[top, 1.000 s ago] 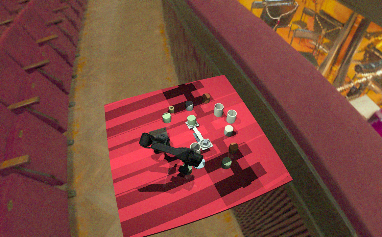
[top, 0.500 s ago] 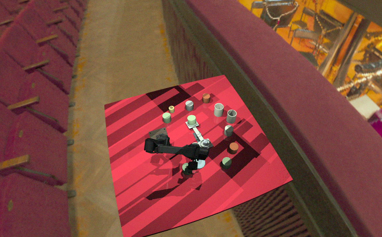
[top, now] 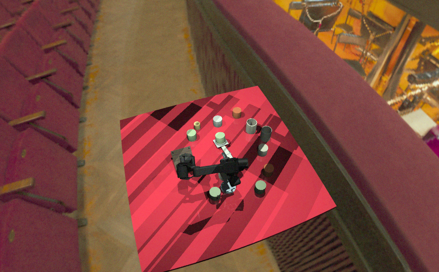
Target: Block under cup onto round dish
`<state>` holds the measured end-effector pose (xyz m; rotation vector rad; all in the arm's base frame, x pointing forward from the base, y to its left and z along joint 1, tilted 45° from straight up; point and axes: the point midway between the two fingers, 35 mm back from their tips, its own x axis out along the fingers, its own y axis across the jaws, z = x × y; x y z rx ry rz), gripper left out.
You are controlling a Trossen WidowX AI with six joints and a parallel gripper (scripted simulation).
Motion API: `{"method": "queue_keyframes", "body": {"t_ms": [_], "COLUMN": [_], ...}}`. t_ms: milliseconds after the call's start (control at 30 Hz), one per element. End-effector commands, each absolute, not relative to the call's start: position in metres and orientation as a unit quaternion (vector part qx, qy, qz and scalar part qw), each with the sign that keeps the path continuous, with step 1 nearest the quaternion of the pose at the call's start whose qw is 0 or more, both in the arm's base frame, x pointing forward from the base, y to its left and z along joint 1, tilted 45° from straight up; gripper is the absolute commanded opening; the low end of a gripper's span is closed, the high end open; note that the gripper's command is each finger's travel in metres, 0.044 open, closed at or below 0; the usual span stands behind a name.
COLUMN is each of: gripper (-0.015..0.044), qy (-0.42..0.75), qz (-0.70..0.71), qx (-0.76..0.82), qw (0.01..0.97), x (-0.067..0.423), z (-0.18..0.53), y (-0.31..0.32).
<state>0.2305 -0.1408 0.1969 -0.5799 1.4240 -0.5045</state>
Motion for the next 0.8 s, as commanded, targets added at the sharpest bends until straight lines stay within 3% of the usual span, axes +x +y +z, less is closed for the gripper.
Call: {"method": "queue_keyframes", "body": {"t_ms": [0,767], "gripper": [0.026,0.026], "qy": [0.647,0.703], "qz": [-0.195,0.031], "qx": [-0.287,-0.515], "qw": [0.678,0.489], "x": [0.241,0.306], "z": [0.194,0.153], "y": [-0.132,-0.066]}}
